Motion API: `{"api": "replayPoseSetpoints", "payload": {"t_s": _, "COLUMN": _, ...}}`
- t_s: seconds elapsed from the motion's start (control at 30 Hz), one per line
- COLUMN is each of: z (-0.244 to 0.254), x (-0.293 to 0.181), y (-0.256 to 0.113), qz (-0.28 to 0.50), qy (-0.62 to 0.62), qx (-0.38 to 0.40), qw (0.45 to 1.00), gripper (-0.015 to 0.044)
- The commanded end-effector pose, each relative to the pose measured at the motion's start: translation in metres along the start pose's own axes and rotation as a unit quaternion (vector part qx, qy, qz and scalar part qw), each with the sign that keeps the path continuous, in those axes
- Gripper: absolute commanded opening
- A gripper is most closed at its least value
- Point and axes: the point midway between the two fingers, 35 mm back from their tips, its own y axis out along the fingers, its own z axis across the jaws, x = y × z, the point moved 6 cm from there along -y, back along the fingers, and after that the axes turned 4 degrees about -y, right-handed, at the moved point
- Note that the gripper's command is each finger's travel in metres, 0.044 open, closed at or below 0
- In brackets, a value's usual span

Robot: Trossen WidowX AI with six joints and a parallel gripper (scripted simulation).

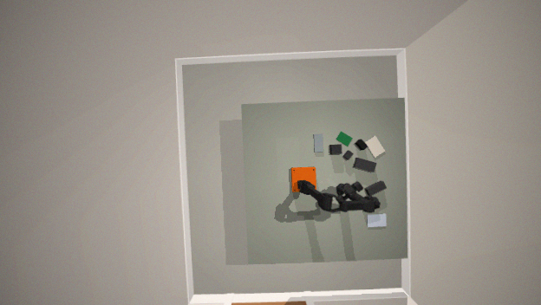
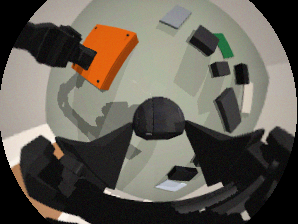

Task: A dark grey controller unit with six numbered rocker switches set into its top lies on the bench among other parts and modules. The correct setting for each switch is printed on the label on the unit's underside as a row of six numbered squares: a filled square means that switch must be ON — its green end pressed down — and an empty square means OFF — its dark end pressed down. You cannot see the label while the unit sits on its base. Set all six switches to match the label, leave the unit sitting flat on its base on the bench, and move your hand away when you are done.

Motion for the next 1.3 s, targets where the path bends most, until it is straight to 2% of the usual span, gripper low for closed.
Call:
{"api": "replayPoseSetpoints", "payload": {"t_s": 0.0, "z": 0.0, "x": -0.006, "y": -0.004, "qz": 0.002, "qy": 0.001, "qx": -0.003, "qw": 1.0, "gripper": 0.0336}}
{"api": "replayPoseSetpoints", "payload": {"t_s": 1.27, "z": 0.003, "x": -0.042, "y": -0.016, "qz": -0.037, "qy": 0.001, "qx": -0.006, "qw": 0.999, "gripper": 0.0336}}
